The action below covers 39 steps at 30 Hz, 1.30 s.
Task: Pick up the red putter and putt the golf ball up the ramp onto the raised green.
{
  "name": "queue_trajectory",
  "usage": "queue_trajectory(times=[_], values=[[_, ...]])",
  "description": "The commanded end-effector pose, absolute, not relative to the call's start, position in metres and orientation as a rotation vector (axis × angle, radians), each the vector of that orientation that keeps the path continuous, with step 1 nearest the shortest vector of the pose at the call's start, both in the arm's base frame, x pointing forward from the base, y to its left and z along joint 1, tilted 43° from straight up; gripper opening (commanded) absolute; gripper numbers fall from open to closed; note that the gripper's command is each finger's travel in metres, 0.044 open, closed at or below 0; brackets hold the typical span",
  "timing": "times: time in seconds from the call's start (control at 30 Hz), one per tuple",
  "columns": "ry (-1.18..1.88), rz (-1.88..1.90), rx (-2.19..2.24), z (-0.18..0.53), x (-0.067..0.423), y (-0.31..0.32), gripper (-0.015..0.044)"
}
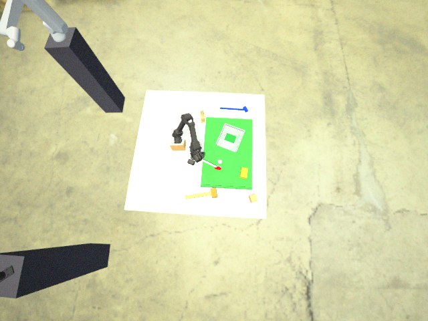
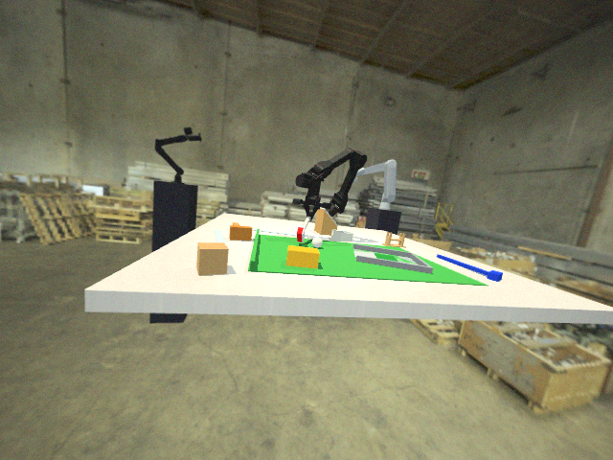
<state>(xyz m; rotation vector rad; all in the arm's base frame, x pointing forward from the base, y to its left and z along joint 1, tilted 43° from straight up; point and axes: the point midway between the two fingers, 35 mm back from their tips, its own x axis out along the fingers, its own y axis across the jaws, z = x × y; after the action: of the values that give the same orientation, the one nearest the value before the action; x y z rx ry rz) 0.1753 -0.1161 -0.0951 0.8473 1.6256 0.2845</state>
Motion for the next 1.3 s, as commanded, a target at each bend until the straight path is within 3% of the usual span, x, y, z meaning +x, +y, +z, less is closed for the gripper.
queue_trajectory(times=[0.0,1.0,1.27], values=[[1.621,0.285,0.856,-0.100,0.175,-0.111,0.0000],[1.627,0.283,0.863,-0.118,0.163,-0.128,0.0000],[1.622,0.274,0.855,-0.062,0.205,-0.071,0.0000]])
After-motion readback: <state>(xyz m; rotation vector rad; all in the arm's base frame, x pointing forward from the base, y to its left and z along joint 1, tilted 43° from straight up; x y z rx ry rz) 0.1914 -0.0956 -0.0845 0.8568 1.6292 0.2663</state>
